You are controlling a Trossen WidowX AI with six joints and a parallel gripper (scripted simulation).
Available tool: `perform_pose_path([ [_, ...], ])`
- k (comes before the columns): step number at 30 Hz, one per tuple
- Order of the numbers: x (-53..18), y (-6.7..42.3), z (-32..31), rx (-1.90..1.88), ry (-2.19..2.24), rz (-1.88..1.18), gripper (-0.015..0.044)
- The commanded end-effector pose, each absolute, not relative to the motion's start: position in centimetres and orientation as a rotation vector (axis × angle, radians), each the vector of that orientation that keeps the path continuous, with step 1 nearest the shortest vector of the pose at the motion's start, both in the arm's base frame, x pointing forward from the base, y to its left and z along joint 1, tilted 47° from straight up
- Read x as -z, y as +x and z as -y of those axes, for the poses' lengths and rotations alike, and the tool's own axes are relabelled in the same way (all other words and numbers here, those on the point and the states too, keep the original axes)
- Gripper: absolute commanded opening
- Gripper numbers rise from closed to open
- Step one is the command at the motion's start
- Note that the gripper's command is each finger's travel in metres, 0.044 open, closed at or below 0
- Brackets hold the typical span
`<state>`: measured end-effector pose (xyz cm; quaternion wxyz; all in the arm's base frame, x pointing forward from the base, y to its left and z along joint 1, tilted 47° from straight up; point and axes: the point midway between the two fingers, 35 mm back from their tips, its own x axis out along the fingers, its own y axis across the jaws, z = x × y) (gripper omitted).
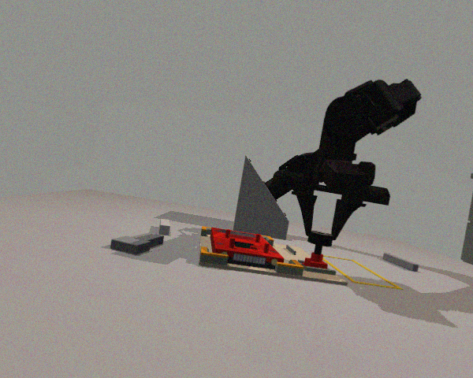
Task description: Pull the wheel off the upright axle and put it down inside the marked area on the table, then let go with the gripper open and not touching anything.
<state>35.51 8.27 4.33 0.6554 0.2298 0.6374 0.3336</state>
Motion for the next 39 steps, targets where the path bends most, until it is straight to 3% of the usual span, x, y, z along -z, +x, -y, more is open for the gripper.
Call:
perform_pose_path([
  [1, -4.63, 35.59, -7.96, -0.756, 0.517, -1.436, 0.0],
  [39, -5.49, 35.59, -7.04, -0.755, 0.522, -1.436, 0.0],
])
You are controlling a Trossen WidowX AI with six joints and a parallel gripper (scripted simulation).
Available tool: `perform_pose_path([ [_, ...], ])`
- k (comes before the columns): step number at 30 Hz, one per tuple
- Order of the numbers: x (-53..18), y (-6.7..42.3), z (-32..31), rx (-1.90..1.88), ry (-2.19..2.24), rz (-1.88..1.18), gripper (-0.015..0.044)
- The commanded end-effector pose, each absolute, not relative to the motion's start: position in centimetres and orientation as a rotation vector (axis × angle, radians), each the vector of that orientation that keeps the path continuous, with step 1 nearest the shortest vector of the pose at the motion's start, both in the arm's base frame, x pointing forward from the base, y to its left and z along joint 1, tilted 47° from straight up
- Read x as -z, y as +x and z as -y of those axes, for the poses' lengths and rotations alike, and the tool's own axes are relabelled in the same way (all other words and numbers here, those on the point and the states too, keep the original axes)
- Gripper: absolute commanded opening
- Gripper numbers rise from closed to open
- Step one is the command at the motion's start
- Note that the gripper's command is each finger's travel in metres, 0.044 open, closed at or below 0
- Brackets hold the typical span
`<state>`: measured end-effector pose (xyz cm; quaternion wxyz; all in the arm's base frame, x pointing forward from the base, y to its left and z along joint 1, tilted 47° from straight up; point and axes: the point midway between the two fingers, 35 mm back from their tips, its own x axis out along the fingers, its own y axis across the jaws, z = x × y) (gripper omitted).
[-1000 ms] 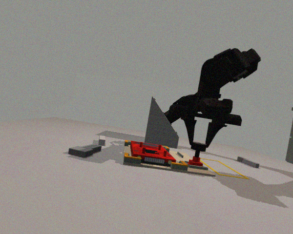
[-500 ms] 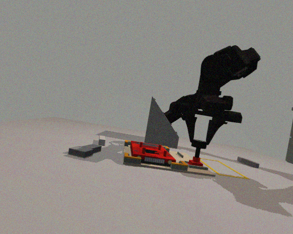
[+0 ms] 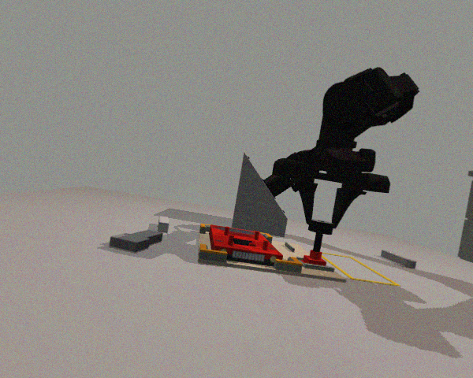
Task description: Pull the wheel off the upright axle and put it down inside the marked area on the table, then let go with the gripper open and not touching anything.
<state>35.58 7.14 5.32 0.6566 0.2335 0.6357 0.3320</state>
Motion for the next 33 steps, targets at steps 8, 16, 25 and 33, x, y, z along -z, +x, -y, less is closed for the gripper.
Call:
perform_pose_path([
  [8, -6.9, 35.6, -5.5, -0.754, 0.521, -1.437, 0.0],
  [16, -7.7, 35.3, -5.3, -0.751, 0.534, -1.44, 0.0],
  [25, -10.3, 33.2, -7.1, -0.751, 0.53, -1.441, 0.0],
  [33, -12.3, 31.1, -8.6, -0.753, 0.528, -1.441, 0.0],
])
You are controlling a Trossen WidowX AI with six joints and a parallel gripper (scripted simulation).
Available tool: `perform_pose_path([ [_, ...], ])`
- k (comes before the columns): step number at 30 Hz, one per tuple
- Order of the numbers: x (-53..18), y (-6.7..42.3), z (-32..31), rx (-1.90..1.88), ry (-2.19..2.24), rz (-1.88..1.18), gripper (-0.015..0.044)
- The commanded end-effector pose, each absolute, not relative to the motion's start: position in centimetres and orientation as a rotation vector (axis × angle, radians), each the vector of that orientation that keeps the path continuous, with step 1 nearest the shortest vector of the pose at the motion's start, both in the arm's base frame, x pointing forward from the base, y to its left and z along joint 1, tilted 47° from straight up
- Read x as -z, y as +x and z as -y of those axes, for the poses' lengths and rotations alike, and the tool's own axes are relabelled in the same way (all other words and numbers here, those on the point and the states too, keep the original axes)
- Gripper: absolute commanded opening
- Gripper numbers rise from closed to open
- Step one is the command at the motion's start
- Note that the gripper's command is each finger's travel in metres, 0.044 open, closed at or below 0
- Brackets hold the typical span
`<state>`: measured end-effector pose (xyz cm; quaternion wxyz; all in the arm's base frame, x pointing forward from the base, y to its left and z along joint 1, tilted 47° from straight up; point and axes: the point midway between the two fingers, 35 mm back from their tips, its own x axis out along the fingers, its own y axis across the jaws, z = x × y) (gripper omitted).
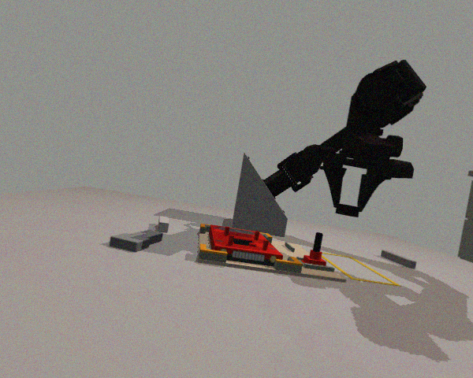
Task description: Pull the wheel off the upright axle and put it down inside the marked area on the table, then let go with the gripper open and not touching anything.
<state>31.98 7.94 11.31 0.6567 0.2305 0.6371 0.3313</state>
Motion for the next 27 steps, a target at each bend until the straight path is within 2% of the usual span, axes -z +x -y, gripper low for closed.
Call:
perform_pose_path([
  [1, -12.5, 30.8, -8.8, -0.753, 0.527, -1.441, 0.0],
  [10, -14.2, 28.3, -10.1, -0.756, 0.526, -1.44, 0.0],
  [27, -11.4, 28.4, -13.2, -0.754, 0.524, -1.44, 0.0],
])
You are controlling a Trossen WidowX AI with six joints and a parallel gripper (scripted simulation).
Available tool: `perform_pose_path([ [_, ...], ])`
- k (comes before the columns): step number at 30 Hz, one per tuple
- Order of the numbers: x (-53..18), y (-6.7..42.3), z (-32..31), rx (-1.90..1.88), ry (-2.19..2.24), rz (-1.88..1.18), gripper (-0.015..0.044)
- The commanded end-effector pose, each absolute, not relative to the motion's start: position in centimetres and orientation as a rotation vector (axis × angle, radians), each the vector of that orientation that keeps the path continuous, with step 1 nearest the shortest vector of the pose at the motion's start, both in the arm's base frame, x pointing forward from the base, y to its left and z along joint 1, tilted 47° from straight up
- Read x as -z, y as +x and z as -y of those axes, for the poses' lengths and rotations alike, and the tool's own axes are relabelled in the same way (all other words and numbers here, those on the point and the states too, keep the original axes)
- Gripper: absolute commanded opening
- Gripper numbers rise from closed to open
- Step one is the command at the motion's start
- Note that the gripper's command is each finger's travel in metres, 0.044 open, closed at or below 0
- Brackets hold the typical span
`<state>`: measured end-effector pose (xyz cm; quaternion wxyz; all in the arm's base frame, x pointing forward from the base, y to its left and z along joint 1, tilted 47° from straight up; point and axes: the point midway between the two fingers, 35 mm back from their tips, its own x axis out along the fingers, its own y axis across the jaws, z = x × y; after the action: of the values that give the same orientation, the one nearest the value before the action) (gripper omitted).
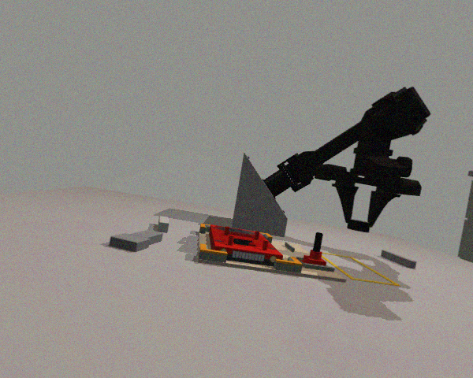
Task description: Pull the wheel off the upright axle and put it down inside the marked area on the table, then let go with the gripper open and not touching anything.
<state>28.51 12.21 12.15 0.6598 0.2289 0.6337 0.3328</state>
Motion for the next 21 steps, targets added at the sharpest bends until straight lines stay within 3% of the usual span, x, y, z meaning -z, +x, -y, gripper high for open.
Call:
perform_pose_path([
  [1, -11.0, 28.4, -13.5, -0.754, 0.523, -1.44, 0.0],
  [19, -7.3, 27.9, -17.9, -0.76, 0.53, -1.438, 0.0],
  [21, -7.7, 28.0, -17.8, -0.77, 0.528, -1.429, 0.0053],
])
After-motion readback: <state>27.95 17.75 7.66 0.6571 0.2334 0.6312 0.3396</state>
